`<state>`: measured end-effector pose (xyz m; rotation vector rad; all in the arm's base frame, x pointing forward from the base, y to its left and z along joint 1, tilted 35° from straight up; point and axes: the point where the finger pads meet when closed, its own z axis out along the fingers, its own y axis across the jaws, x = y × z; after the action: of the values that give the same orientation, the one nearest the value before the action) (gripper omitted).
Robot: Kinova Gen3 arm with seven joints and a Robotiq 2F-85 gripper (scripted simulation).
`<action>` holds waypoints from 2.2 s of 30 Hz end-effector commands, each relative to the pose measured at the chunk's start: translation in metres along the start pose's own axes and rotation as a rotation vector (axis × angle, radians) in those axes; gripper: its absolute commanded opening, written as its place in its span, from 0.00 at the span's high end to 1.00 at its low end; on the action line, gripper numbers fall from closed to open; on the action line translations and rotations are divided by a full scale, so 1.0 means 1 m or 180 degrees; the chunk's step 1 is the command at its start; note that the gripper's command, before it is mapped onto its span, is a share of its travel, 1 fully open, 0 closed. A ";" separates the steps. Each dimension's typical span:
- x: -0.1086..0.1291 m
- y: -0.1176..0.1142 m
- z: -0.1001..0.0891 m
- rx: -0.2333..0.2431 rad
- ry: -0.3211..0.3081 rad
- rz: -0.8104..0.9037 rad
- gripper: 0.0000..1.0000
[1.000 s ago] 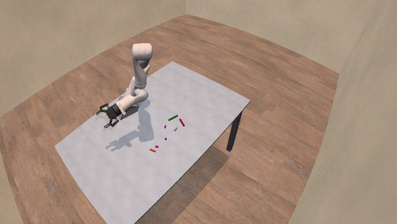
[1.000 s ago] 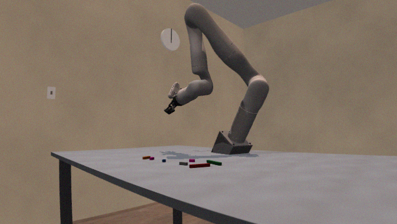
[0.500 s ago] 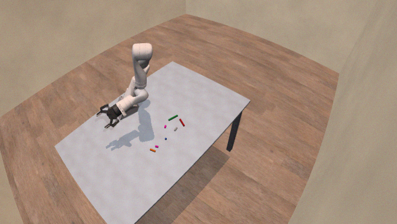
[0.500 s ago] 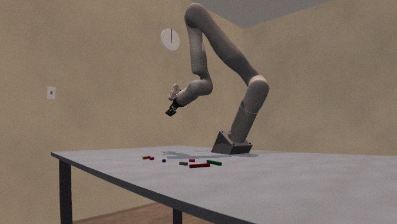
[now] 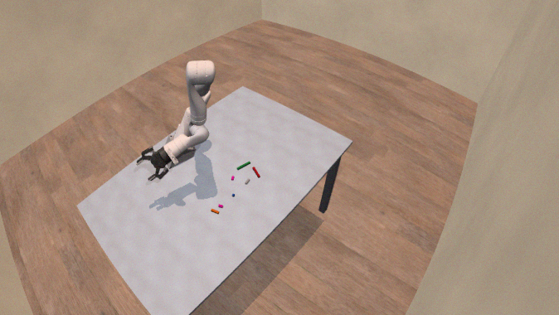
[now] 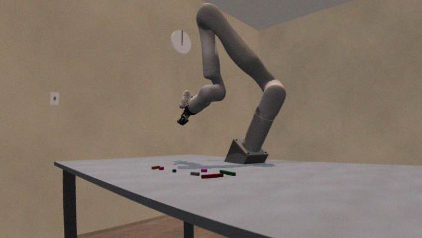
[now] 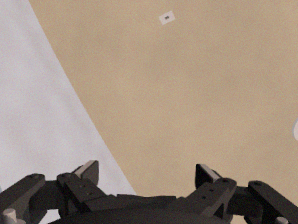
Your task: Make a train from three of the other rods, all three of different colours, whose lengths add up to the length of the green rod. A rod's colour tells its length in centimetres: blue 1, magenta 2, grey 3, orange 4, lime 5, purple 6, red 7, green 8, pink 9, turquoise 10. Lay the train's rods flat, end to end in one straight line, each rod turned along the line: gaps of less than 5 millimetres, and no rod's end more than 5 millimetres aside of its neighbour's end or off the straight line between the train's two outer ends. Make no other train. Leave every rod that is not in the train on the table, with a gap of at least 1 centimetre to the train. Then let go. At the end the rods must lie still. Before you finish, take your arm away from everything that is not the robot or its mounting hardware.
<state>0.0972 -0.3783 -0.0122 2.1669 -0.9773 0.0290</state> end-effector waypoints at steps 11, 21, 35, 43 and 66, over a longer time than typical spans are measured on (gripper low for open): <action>-0.010 -0.008 -0.001 0.0087 -0.0132 -0.0203 0.00; -0.014 -0.012 -0.001 0.0120 -0.0177 -0.0273 0.00; -0.025 -0.021 -0.003 0.0231 -0.0309 -0.0484 0.00; -0.028 -0.025 -0.004 0.0272 -0.0352 -0.0555 0.00; -0.042 -0.039 -0.010 0.0453 -0.0514 -0.0837 0.00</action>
<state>0.0951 -0.3280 -0.0427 2.4462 -0.7887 -0.2124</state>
